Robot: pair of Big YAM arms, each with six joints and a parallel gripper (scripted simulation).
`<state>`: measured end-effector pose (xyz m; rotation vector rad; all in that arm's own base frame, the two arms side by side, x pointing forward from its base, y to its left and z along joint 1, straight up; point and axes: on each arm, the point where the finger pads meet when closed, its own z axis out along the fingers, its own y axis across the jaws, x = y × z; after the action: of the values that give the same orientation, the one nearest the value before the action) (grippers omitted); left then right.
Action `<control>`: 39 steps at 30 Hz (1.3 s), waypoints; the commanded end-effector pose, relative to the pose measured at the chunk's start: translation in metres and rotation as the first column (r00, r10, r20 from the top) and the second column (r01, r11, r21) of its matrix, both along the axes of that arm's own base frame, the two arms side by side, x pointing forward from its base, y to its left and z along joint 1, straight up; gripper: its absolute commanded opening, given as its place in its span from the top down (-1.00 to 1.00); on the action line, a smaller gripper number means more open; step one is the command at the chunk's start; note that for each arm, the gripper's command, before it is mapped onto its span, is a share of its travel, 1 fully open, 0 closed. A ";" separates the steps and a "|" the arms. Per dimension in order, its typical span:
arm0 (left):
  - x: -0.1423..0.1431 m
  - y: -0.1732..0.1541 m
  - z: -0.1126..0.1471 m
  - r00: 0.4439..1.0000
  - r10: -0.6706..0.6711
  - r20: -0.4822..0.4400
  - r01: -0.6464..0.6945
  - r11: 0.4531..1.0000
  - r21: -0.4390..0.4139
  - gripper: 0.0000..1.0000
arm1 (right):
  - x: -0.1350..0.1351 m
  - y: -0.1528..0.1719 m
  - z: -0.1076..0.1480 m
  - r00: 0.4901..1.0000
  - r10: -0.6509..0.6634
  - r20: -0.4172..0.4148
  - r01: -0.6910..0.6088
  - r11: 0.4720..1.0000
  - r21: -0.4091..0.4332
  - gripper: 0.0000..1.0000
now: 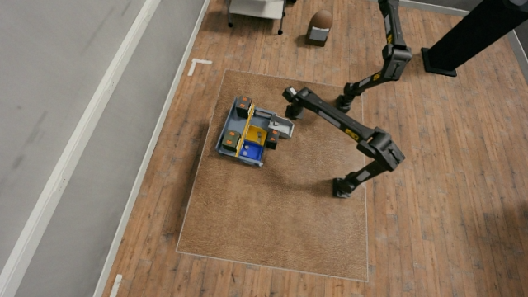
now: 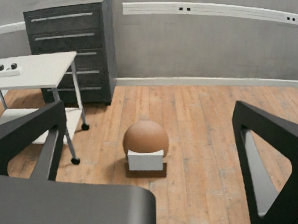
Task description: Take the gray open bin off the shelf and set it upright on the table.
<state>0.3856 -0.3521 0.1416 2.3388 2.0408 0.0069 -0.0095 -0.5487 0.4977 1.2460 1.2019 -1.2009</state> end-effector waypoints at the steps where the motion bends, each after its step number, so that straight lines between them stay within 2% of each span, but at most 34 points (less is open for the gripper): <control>1: 0.031 -0.007 -0.001 1.000 -0.004 -0.002 0.004 1.000 0.005 1.00 | -0.004 0.004 0.003 1.000 -0.006 -0.018 0.005 1.000 -0.020 -1.00; 4: 0.037 -0.007 -0.001 1.000 -0.004 -0.002 0.004 1.000 0.005 1.00 | -0.004 0.004 0.003 1.000 -0.006 -0.018 0.005 1.000 -0.020 -1.00; 19: 0.118 -0.017 -0.001 1.000 -0.004 0.000 0.004 1.000 0.007 1.00 | -0.004 0.004 0.003 1.000 -0.006 -0.018 0.005 1.000 -0.020 -1.00; 21: 0.118 -0.017 -0.001 1.000 -0.004 0.000 0.004 1.000 0.007 1.00 | -0.004 0.004 0.003 1.000 -0.006 -0.018 0.005 1.000 -0.020 -1.00; 22: 0.114 -0.027 -0.001 1.000 -0.024 0.000 0.024 1.000 0.007 1.00 | -0.004 0.004 0.003 1.000 -0.006 -0.018 0.005 1.000 -0.020 -1.00; 26: 0.131 -0.018 -0.001 1.000 -0.004 0.000 0.004 1.000 0.007 1.00 | -0.004 0.004 0.003 1.000 -0.006 -0.018 0.005 1.000 -0.020 -1.00; 30: 0.136 -0.019 -0.001 1.000 -0.004 0.000 0.004 1.000 0.007 1.00 | -0.004 0.004 0.003 1.000 -0.006 -0.018 0.005 1.000 -0.020 -1.00; 39: 0.128 -0.020 -0.011 1.000 -0.009 -0.020 0.010 1.000 0.021 1.00 | -0.004 0.004 0.003 1.000 -0.006 -0.018 0.005 1.000 -0.020 -1.00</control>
<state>0.5062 -0.3686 0.1379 2.3543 2.0478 0.0079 -0.0095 -0.5487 0.4977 1.2460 1.2019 -1.2009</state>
